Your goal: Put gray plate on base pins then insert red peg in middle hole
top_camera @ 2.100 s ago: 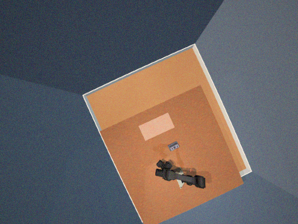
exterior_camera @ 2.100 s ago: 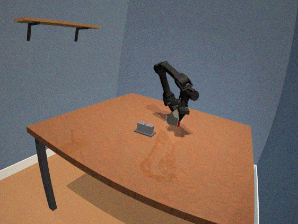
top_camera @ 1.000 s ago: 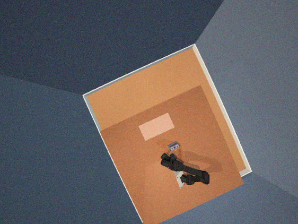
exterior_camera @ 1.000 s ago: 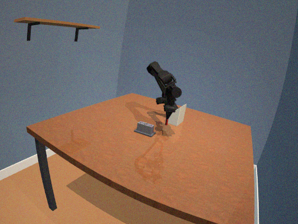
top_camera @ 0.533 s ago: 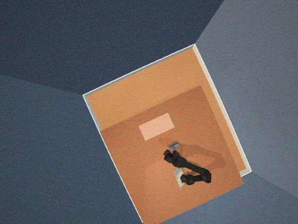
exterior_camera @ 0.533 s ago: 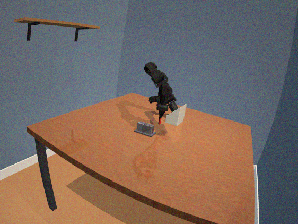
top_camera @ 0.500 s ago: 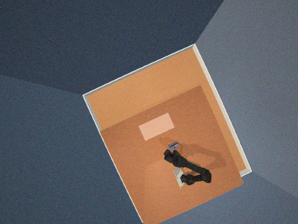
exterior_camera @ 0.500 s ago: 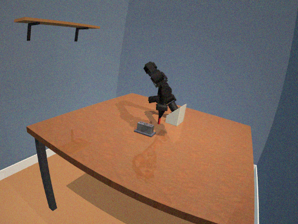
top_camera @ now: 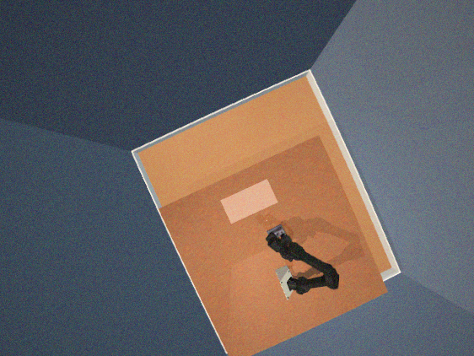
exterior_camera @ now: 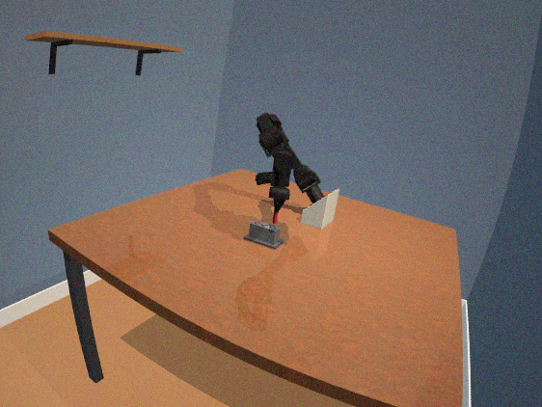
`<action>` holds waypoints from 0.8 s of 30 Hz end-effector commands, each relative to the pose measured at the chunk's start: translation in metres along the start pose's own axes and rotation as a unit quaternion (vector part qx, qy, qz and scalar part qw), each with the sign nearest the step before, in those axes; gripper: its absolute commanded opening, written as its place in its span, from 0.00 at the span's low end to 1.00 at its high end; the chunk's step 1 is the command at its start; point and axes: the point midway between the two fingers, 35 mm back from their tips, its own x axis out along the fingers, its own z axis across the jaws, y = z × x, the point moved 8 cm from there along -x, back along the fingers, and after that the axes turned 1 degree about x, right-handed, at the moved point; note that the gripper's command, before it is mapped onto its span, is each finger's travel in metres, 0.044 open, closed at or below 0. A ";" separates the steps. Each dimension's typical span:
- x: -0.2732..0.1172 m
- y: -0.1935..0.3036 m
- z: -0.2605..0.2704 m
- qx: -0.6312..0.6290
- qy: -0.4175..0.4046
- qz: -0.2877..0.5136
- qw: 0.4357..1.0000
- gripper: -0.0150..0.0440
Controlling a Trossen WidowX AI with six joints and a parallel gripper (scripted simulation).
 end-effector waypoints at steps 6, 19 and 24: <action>-0.001 -0.026 -0.005 0.001 0.000 -0.009 1.000 0.25; -0.001 -0.026 -0.004 0.001 0.000 -0.009 1.000 0.25; -0.001 -0.027 -0.004 0.001 0.000 -0.009 1.000 0.25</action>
